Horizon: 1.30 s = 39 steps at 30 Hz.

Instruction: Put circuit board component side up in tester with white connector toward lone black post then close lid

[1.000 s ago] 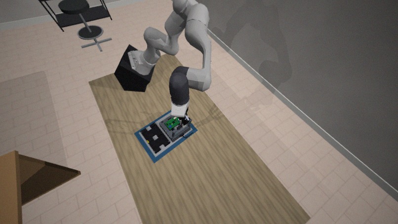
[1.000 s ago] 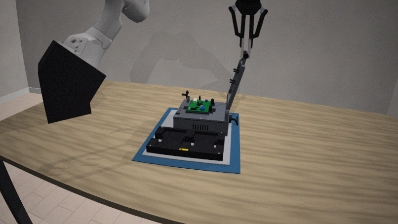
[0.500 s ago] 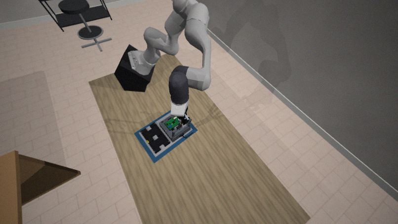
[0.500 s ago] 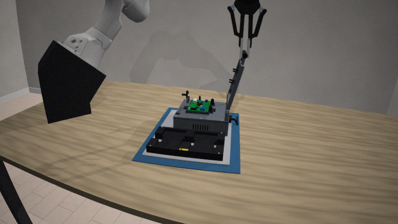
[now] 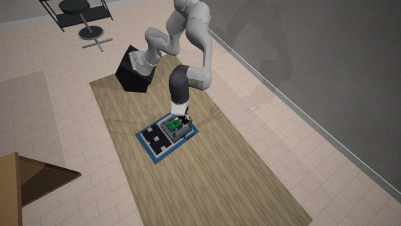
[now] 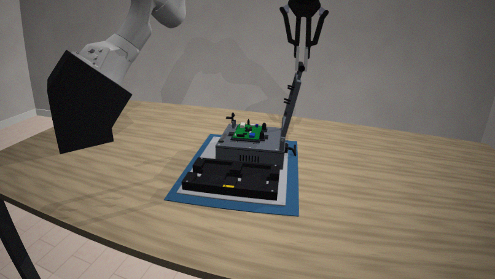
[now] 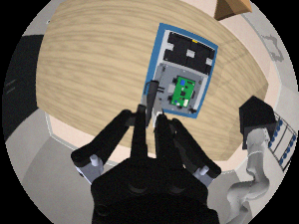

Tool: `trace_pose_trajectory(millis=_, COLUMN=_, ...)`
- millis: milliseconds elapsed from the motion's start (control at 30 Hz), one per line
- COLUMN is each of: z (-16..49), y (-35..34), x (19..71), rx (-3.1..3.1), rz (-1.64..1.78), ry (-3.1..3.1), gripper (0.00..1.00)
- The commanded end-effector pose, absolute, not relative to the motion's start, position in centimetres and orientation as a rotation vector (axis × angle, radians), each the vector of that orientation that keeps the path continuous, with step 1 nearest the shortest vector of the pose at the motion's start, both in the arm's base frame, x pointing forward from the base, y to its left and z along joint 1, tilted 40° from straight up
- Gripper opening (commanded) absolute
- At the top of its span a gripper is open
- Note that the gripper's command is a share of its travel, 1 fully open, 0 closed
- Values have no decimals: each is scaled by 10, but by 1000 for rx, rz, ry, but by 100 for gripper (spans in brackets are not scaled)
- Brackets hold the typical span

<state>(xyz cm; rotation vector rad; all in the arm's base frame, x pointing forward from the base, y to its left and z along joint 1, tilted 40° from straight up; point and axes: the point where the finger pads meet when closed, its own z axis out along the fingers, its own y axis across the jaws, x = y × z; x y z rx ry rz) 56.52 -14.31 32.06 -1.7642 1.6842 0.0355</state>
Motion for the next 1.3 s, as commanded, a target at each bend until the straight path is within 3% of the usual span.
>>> trace_pose_trajectory(millis=0, z=318, y=-141, x=561, rx=-1768, rz=48, ry=1680, gripper=0)
trace_pose_trajectory(millis=1267, z=303, y=-140, x=527, rx=-1768, rz=48, ry=1680, gripper=0)
